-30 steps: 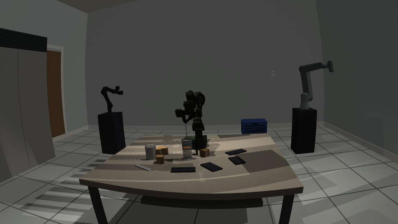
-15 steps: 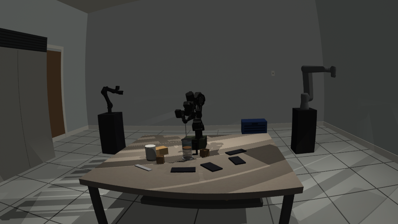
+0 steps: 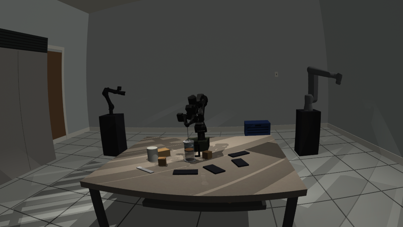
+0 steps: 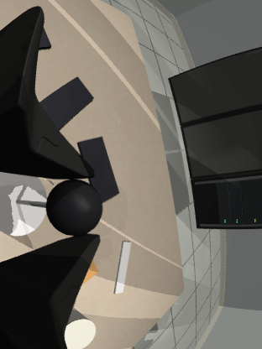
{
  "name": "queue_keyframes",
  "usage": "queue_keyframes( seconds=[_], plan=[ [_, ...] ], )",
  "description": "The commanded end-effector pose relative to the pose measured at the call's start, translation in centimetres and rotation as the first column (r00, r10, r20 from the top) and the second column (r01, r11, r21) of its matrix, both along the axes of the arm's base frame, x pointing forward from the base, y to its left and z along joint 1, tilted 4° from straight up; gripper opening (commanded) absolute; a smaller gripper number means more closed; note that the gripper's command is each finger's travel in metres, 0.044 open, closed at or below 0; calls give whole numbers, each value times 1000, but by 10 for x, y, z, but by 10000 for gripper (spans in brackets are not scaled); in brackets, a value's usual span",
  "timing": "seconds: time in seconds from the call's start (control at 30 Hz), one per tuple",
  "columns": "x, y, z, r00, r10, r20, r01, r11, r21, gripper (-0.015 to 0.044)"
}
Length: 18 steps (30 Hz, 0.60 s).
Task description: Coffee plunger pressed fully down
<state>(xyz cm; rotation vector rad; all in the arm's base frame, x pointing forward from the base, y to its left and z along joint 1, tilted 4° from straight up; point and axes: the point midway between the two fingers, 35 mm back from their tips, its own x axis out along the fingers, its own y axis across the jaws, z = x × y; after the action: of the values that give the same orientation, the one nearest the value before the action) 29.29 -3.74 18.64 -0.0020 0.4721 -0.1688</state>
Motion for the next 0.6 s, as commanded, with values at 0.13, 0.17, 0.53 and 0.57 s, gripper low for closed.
queue_keyframes(
  seconds=[0.13,0.17,0.53,0.57],
  plan=[
    [-3,0,-38,997,4,-75,-3,1000,6,126],
    [-3,0,-39,997,4,-75,-3,1000,6,126],
    [-1,-2,-57,997,4,-75,-3,1000,6,126],
    [0,-2,-59,997,4,-75,-3,1000,6,126]
  ],
)
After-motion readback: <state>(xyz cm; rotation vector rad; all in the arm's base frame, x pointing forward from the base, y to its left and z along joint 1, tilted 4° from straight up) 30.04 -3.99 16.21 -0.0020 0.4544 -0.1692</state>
